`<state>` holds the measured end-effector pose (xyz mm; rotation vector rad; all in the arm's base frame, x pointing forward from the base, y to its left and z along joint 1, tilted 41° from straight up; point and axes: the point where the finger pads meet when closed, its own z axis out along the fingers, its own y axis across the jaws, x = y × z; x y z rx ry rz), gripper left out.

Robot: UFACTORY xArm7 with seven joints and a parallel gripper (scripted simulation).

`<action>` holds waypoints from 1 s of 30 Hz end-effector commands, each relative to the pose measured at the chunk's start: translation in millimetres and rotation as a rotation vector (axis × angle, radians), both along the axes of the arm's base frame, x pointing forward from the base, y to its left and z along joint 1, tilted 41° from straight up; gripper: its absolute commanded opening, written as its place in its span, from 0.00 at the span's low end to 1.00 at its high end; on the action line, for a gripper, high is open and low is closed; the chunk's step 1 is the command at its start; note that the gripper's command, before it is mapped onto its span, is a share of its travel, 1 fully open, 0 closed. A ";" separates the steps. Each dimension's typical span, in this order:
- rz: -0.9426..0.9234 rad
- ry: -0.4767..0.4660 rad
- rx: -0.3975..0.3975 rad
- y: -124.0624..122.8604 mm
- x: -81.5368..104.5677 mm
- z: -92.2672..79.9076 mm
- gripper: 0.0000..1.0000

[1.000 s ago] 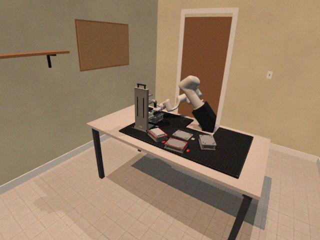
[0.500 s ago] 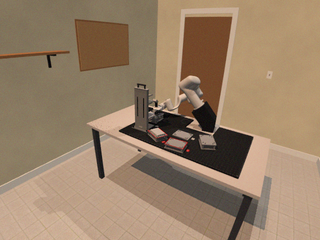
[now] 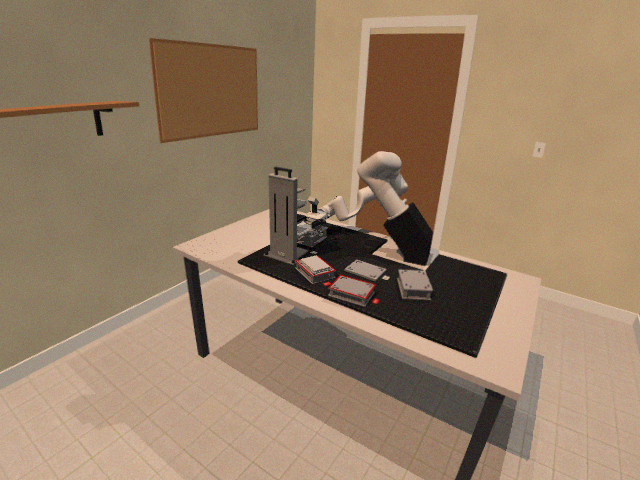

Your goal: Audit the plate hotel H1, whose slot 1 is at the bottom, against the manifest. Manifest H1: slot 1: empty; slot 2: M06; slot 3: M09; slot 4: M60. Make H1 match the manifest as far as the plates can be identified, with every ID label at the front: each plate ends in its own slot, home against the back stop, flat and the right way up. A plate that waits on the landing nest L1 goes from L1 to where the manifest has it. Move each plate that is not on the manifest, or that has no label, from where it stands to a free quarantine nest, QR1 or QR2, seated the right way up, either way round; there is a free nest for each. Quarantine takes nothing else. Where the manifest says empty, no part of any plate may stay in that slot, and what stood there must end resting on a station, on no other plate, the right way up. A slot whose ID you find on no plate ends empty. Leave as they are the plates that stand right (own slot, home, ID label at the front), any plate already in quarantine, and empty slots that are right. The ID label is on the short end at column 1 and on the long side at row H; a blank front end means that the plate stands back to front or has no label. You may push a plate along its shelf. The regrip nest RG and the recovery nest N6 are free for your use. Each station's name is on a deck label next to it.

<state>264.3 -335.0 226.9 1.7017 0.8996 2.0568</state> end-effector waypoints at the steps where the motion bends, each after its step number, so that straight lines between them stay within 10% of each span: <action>1: -0.001 0.000 -0.002 -1.2 -4.9 0.5 0.00; 30: -0.001 0.000 -0.002 -12.6 -46.6 -3.5 0.00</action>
